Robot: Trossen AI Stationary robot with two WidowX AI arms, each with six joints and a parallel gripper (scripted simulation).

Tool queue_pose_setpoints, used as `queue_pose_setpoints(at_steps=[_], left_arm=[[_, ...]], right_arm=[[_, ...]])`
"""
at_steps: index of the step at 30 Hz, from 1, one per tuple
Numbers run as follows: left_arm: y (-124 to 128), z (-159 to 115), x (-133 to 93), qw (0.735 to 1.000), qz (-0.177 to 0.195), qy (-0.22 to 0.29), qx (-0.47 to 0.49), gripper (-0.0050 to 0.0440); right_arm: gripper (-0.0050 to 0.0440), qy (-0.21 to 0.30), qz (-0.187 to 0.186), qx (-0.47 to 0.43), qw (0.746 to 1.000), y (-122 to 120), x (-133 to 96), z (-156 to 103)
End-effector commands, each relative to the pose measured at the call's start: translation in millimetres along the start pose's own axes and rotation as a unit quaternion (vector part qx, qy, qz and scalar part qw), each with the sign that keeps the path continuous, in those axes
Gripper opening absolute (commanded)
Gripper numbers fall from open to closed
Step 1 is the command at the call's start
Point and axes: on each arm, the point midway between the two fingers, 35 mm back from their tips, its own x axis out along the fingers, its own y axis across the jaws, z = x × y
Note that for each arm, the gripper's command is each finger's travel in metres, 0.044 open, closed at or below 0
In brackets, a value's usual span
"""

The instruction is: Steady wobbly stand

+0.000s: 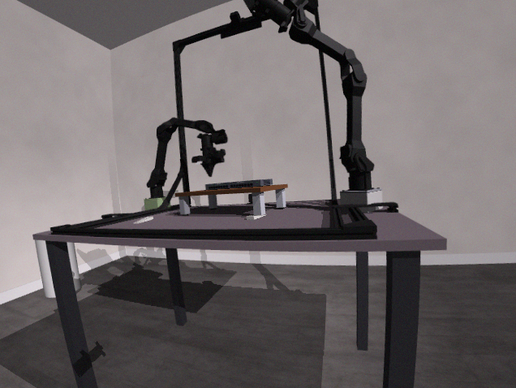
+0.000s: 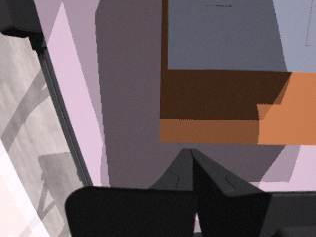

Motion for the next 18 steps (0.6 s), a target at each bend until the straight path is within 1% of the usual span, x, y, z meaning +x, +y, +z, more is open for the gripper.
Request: queue_pose_setpoints(at_steps=[1, 3, 8, 13, 18], left_arm=[[-3.1, 9.6, 2.2, 1.0, -0.007, -0.016, 0.01, 0.044], [-3.9, 12.0, -2.0, 1.0, -0.006, -0.018, 0.006, 0.044], [-23.3, 71.5, -17.4, 0.993, -0.033, -0.11, 0.035, 0.044], [-41.9, 128.9, -41.9, 0.976, -0.054, -0.202, 0.064, 0.044], [-41.9, 128.9, -41.9, 0.976, -0.054, -0.202, 0.064, 0.044]], right_arm=[[0.0, 0.0, 0.0, 0.0, 1.0, 0.0, 0.0, 0.0], [0.0, 0.0, 0.0, 0.0, 1.0, 0.0, 0.0, 0.0], [0.0, 0.0, 0.0, 0.0, 1.0, 0.0, 0.0, 0.0], [0.0, 0.0, 0.0, 0.0, 1.0, 0.0, 0.0, 0.0], [0.0, 0.0, 0.0, 0.0, 1.0, 0.0, 0.0, 0.0]])
